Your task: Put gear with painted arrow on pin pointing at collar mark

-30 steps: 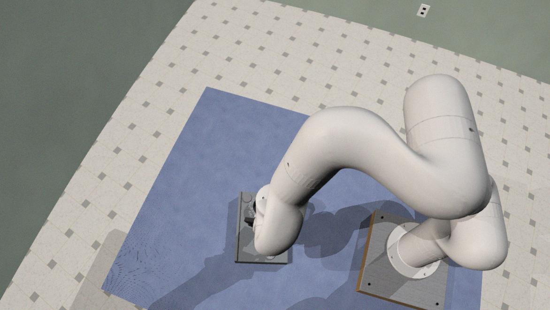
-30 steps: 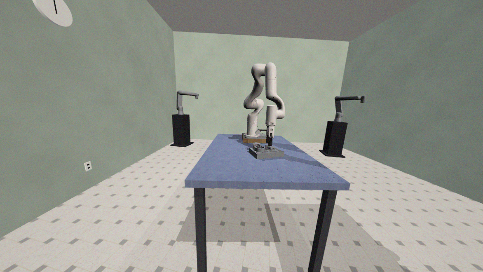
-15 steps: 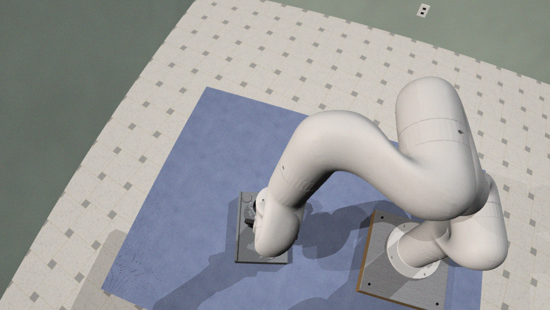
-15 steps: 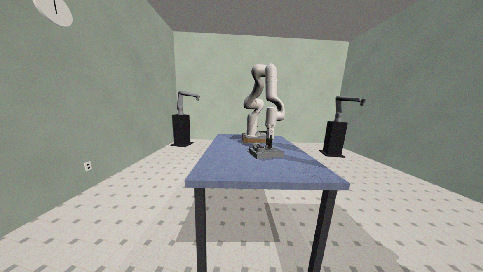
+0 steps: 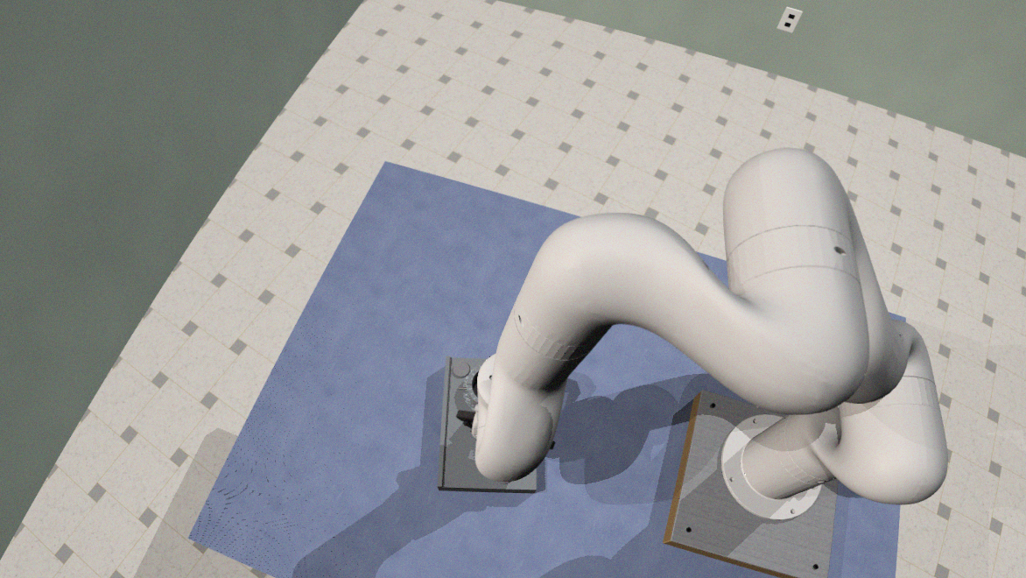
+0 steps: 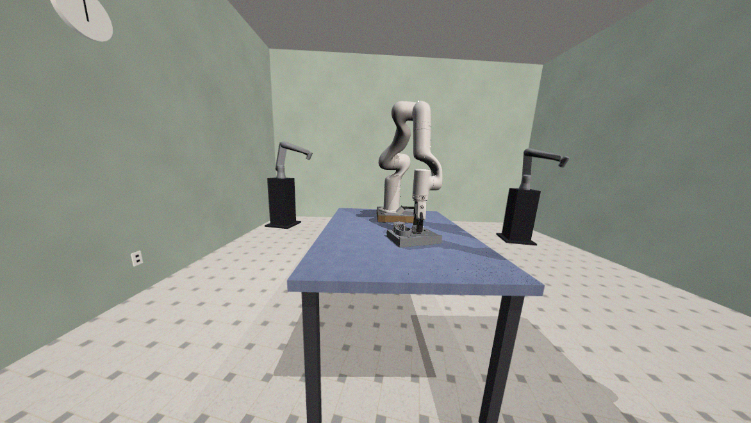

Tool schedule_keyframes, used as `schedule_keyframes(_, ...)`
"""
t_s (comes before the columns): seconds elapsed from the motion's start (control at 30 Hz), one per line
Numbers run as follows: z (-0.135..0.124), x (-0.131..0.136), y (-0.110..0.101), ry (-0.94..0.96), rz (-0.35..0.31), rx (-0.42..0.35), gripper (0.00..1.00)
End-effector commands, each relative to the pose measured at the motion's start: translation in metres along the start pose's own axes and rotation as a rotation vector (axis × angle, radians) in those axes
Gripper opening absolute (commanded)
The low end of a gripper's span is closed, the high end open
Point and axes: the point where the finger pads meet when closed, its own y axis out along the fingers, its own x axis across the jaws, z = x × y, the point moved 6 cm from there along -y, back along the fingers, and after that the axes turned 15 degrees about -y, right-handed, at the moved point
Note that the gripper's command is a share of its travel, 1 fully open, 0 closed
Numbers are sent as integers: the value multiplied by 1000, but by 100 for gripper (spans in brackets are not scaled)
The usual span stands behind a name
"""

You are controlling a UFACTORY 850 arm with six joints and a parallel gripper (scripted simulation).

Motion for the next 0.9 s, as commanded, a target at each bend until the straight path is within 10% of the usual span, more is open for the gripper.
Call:
schedule_keyframes(0.0, 0, -1, 2, 0, 2, 0, 93)
schedule_keyframes(0.87, 0, -1, 5, 0, 2, 0, 93)
